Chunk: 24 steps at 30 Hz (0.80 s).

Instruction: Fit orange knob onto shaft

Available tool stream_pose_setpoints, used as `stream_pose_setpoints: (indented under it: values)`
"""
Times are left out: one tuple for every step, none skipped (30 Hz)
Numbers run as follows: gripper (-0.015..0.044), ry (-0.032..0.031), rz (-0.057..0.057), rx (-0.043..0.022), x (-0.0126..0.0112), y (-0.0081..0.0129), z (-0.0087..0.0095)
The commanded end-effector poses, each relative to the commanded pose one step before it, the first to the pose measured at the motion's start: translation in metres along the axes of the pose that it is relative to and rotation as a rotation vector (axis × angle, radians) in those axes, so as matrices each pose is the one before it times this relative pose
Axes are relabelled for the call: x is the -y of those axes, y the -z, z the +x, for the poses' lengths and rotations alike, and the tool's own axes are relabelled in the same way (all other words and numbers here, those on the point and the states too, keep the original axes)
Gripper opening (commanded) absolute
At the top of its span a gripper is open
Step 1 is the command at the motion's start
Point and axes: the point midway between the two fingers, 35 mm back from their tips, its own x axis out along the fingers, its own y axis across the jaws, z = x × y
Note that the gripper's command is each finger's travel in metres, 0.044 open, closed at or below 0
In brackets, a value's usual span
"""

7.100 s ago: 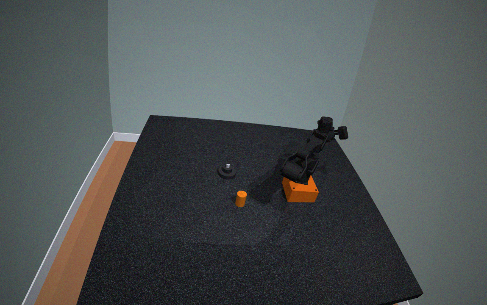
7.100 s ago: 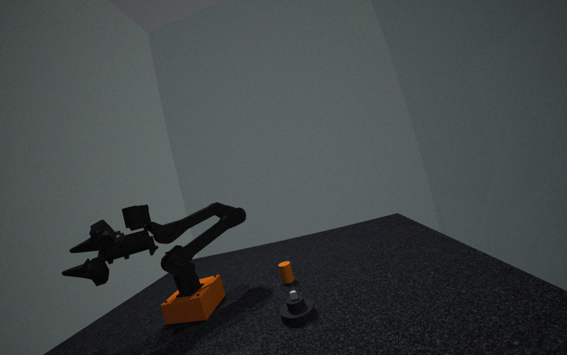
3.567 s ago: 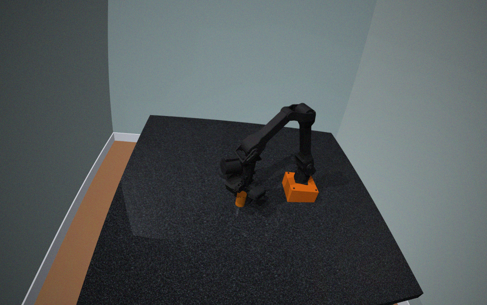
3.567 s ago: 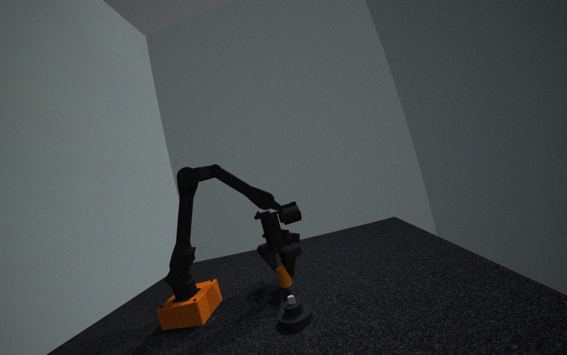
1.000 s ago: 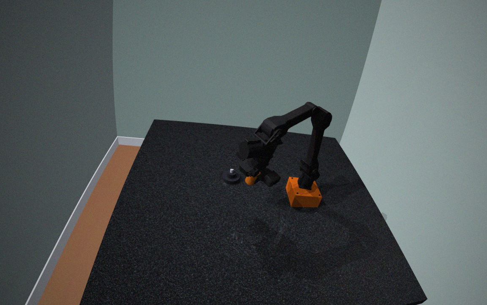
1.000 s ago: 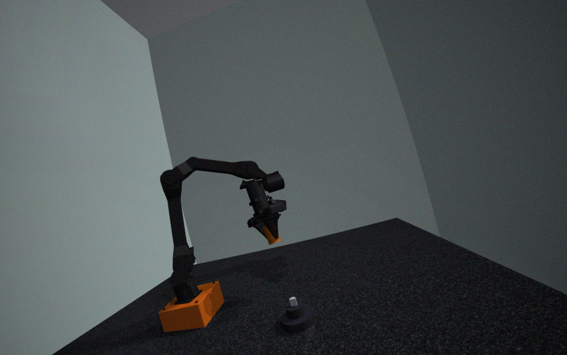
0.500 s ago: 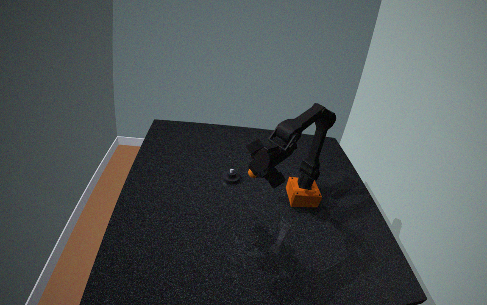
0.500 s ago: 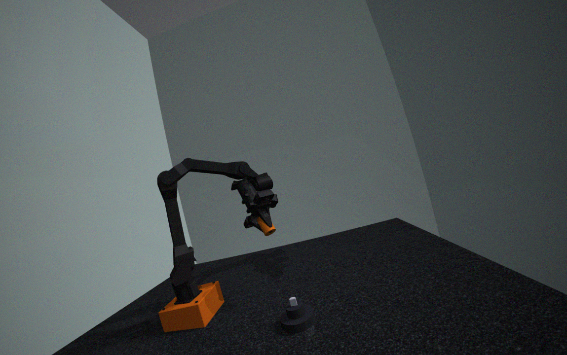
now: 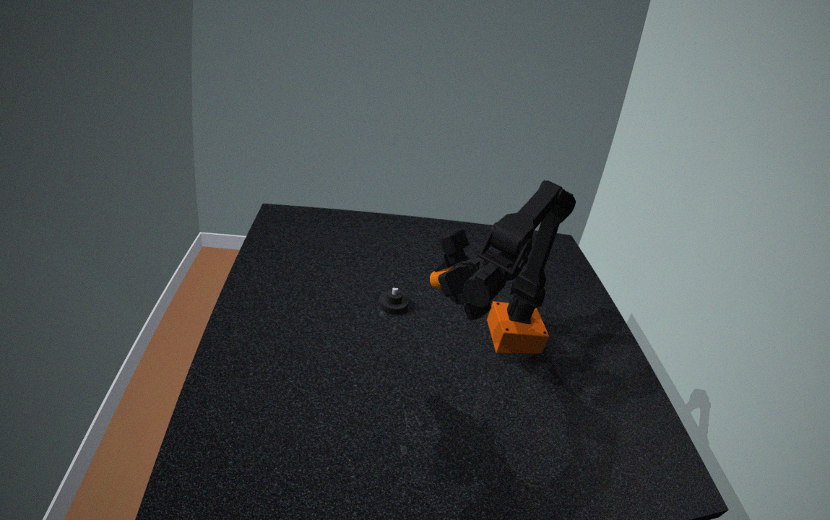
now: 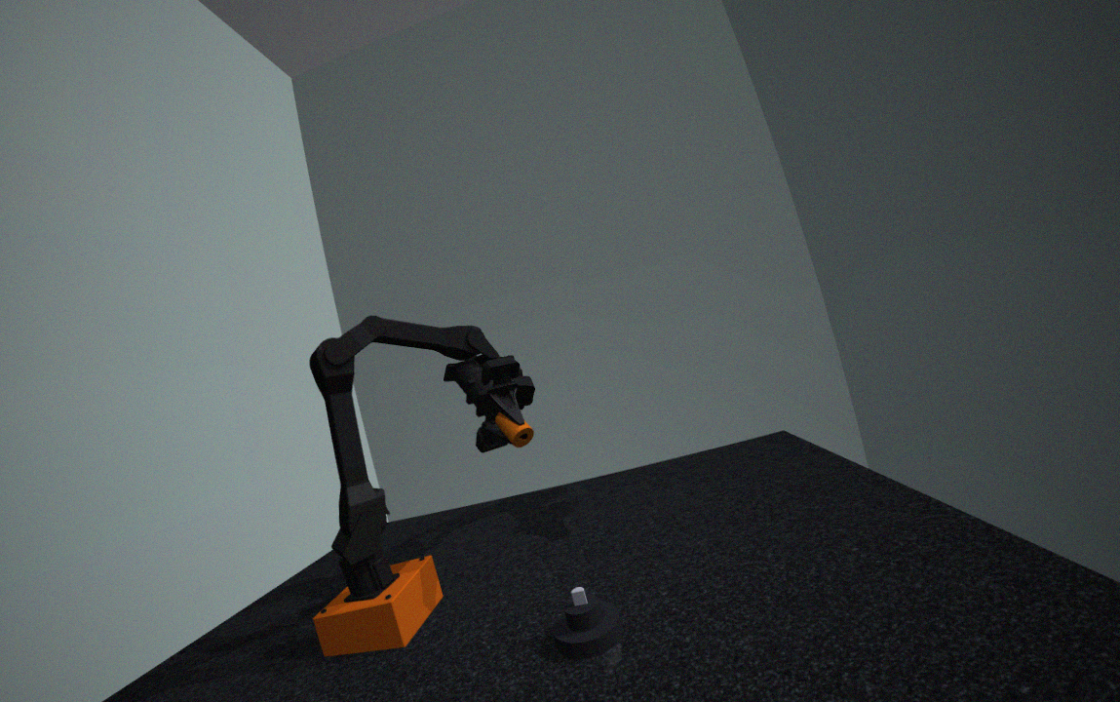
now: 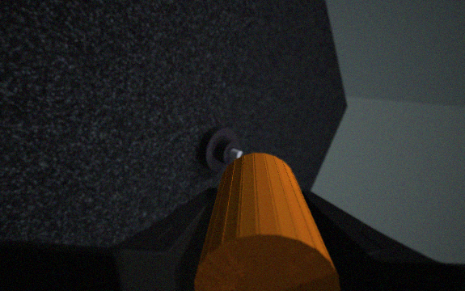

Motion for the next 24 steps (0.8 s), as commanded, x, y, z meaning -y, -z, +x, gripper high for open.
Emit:
stream_pose_setpoints:
  values:
    - [0.0000, 0.07796, 0.0116, 0.01065, 0.00660, -0.00028, -0.00754]
    - [0.0000, 0.00000, 0.0000, 0.00000, 0.00000, 0.00000, 0.00000]
    - [0.0000, 0.00000, 0.0000, 0.00000, 0.00000, 0.00000, 0.00000]
    - [0.0000, 0.00000, 0.0000, 0.00000, 0.00000, 0.00000, 0.00000]
    - [0.0000, 0.00000, 0.0000, 0.00000, 0.00000, 0.00000, 0.00000]
    - [0.0000, 0.00481, 0.0000, -0.00027, -0.00019, 0.00003, 0.00003]
    - [0.0000, 0.01054, 0.0000, -0.00046, -0.00040, 0.00005, 0.00006]
    - [0.0000, 0.01220, 0.0000, -0.00028, -0.00046, 0.00004, 0.00004]
    - [0.0000, 0.01492, 0.0000, 0.00002, -0.00055, 0.00001, 0.00001]
    - [0.0000, 0.01318, 0.0000, 0.00035, -0.00047, -0.00001, -0.00002]
    - [0.0000, 0.00476, 0.0000, 0.00020, -0.00017, -0.00001, -0.00002]
    - [0.0000, 0.00000, 0.0000, 0.00000, 0.00000, 0.00000, 0.00000]
    - [0.0000, 0.00483, 0.0000, -0.00026, -0.00018, 0.00003, 0.00003]
    - [0.0000, 0.00767, 0.0000, -0.00032, -0.00029, 0.00003, 0.00004]
    - [0.0000, 0.01136, 0.0000, -0.00027, -0.00042, 0.00003, 0.00004]
    - [0.0000, 0.01613, 0.0000, 0.00005, -0.00059, 0.00001, 0.00002]
    - [0.0000, 0.01521, -0.0001, 0.00051, -0.00054, -0.00003, -0.00003]
    - [0.0000, 0.00533, 0.0000, 0.00029, -0.00019, -0.00002, -0.00002]
    - [0.0000, 0.00000, 0.0000, 0.00000, 0.00000, 0.00000, 0.00000]
    - [0.0000, -0.03507, -0.0046, -0.00409, -0.00101, 0.00027, 0.00016]
    - [0.0000, 0.00000, 0.0000, 0.00000, 0.00000, 0.00000, 0.00000]
    - [0.0000, 0.00000, 0.0000, 0.00000, 0.00000, 0.00000, 0.00000]
    - [0.0000, 0.00000, 0.0000, 0.00000, 0.00000, 0.00000, 0.00000]
    - [0.0000, 0.00000, 0.0000, 0.00000, 0.00000, 0.00000, 0.00000]
